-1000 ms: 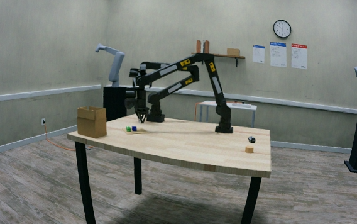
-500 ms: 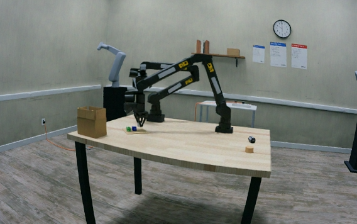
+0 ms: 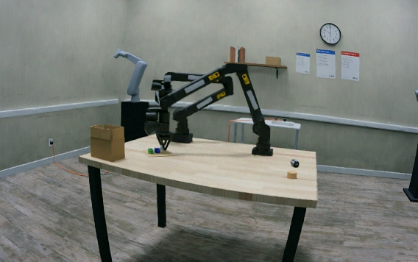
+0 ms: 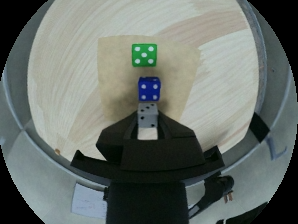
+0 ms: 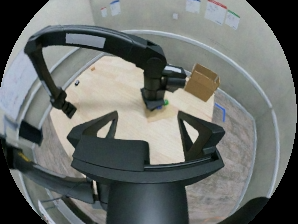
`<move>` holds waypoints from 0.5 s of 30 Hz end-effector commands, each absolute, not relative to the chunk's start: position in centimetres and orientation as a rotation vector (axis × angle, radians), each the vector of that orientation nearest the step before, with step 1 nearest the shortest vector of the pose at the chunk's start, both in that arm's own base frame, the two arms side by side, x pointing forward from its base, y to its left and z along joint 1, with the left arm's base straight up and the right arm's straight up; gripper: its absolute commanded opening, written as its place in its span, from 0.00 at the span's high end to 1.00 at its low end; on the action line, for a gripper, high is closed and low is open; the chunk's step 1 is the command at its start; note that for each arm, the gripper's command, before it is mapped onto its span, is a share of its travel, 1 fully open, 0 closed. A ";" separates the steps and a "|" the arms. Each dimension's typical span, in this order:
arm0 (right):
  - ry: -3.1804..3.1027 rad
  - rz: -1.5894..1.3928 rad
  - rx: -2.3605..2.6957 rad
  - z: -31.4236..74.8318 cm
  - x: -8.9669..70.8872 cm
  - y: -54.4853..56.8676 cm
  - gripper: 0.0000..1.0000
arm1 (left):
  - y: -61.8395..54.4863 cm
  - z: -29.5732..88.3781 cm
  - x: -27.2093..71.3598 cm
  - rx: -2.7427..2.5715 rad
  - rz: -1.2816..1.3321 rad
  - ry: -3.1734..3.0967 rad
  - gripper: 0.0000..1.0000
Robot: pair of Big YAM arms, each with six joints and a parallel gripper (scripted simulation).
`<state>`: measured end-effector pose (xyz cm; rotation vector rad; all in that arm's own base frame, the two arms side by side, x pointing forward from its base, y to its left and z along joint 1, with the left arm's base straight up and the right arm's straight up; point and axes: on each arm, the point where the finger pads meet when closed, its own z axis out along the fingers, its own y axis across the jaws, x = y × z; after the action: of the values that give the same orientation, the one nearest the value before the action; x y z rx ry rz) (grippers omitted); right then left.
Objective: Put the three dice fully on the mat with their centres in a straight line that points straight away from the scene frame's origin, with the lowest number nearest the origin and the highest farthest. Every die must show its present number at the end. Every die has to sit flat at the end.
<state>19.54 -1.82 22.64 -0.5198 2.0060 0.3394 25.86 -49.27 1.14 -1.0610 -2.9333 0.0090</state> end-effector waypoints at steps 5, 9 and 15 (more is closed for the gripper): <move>1.986 0.315 -0.544 23.8 19.9 -2.2 0.00 | -50.3 2.2 26.2 -1.058 0.056 -2.975 0.80; 1.986 0.315 -0.544 23.8 19.9 -2.2 0.00 | -49.4 2.2 25.9 -1.064 0.062 -2.976 0.80; 1.986 0.315 -0.544 23.8 19.9 -2.2 0.00 | -50.2 2.9 26.3 -1.069 0.085 -2.991 0.80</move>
<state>19.54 -1.82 22.64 -0.5198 2.0060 0.3394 25.37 -48.43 0.27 -1.0599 -2.9276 0.0009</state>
